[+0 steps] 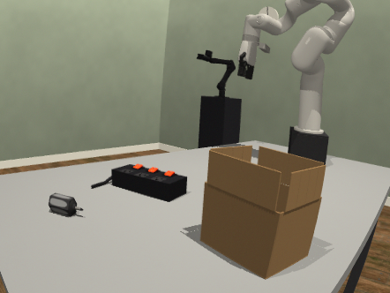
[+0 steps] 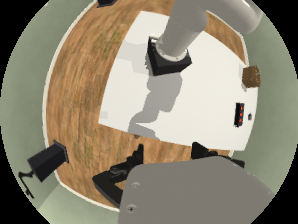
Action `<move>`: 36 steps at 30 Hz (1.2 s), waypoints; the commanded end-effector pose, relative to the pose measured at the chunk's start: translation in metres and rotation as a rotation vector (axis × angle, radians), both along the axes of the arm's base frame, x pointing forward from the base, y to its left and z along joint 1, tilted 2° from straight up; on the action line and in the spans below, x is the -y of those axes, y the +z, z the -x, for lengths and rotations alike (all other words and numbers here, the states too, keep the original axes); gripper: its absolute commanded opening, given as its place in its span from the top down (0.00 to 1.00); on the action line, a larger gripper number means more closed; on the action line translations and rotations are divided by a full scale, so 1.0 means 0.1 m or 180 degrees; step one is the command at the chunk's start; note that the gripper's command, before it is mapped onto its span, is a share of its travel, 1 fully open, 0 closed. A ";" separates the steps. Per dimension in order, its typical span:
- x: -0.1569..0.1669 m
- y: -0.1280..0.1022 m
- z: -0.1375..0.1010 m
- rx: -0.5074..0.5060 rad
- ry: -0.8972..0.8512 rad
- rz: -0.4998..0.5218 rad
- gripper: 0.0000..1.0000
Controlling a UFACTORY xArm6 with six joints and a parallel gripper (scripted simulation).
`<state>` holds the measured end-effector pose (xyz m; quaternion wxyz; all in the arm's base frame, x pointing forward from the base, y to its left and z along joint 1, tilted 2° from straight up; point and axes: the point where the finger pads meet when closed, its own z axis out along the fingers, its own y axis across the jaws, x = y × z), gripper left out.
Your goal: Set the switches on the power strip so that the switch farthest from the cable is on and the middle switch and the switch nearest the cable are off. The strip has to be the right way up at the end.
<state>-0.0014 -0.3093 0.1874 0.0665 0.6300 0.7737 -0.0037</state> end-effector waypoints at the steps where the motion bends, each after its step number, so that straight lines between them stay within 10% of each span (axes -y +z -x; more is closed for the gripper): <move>1: 0.01 0.01 0.00 -0.0001 0.0000 0.0012 0.00; 23: 0.04 0.02 -0.03 0.0003 -0.0035 0.0003 0.00; 36: 0.40 0.10 -0.52 0.0054 -0.0583 -0.0130 0.00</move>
